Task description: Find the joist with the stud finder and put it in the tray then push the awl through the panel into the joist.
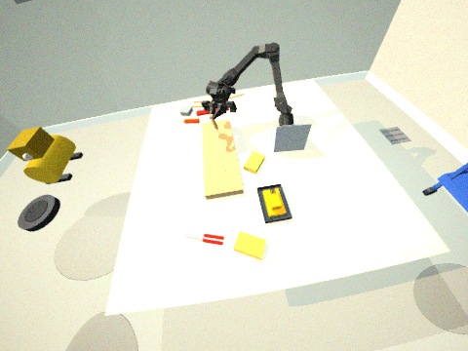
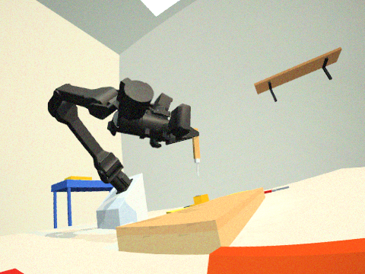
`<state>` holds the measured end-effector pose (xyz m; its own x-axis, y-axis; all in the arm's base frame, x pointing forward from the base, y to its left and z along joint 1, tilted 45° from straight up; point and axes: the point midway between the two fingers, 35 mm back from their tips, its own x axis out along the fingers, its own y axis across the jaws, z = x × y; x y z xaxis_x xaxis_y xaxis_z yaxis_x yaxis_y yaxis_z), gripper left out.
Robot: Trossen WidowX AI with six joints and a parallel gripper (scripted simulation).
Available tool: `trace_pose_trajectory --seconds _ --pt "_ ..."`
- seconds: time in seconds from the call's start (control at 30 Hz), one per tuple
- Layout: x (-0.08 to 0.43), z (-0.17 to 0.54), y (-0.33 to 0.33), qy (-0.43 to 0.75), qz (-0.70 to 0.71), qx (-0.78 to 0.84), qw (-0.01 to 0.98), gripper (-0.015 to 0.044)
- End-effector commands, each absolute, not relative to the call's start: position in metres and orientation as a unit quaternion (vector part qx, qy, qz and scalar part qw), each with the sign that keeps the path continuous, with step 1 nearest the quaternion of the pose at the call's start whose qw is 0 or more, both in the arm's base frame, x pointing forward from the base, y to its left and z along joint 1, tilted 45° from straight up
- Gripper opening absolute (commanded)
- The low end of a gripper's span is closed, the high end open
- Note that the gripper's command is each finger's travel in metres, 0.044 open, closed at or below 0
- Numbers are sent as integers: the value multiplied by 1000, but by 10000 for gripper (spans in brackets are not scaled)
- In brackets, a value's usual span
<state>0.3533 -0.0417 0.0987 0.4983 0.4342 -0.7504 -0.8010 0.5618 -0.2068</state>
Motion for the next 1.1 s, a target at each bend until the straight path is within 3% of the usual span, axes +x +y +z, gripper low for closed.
trace_pose_trajectory --seconds 0.0,1.07 --pt "357 90 -34 332 406 -278 805 0" --pt "367 10 23 334 613 -265 664 0"
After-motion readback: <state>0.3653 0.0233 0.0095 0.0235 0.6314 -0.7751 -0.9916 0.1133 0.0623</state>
